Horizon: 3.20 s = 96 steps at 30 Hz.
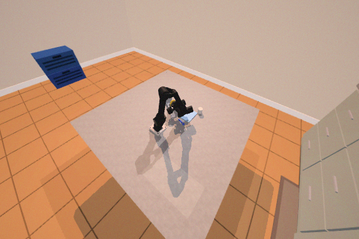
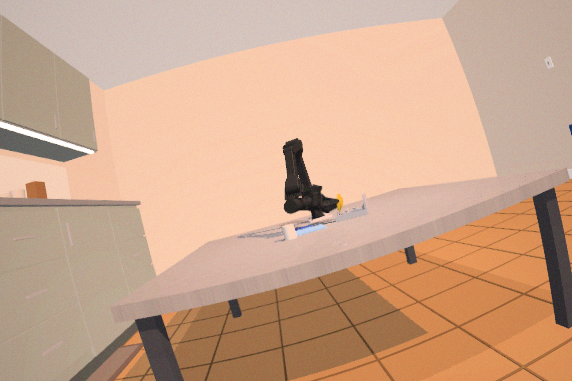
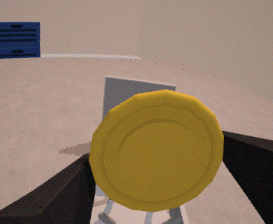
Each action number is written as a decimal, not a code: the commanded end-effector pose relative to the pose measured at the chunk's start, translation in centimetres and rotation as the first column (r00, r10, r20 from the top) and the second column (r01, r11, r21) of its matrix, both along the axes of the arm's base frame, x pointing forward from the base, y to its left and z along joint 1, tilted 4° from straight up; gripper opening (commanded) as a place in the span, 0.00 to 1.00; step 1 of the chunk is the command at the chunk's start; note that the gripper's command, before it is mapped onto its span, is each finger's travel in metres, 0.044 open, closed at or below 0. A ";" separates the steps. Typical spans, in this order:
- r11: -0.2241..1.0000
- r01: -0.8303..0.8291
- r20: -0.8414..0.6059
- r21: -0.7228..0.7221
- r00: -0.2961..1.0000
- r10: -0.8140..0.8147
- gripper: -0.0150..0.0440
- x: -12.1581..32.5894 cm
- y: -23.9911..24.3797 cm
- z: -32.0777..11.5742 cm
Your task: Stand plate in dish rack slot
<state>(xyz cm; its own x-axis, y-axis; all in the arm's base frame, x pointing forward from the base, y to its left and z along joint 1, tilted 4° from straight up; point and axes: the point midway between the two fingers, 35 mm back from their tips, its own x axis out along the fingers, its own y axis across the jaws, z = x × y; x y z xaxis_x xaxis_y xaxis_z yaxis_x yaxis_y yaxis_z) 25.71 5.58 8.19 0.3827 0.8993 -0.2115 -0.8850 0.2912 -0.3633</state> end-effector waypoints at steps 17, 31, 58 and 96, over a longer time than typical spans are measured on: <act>1.000 -0.002 0.005 0.003 1.000 0.002 0.25 0.2 1.1 -2.3; 1.000 -0.003 0.011 0.002 1.000 0.003 0.30 0.2 1.0 -1.9; 0.999 0.033 0.087 -0.037 0.996 -0.030 0.93 1.7 -0.4 -0.7; 0.977 0.134 -0.341 -0.166 0.922 -0.184 0.93 1.6 -1.9 11.3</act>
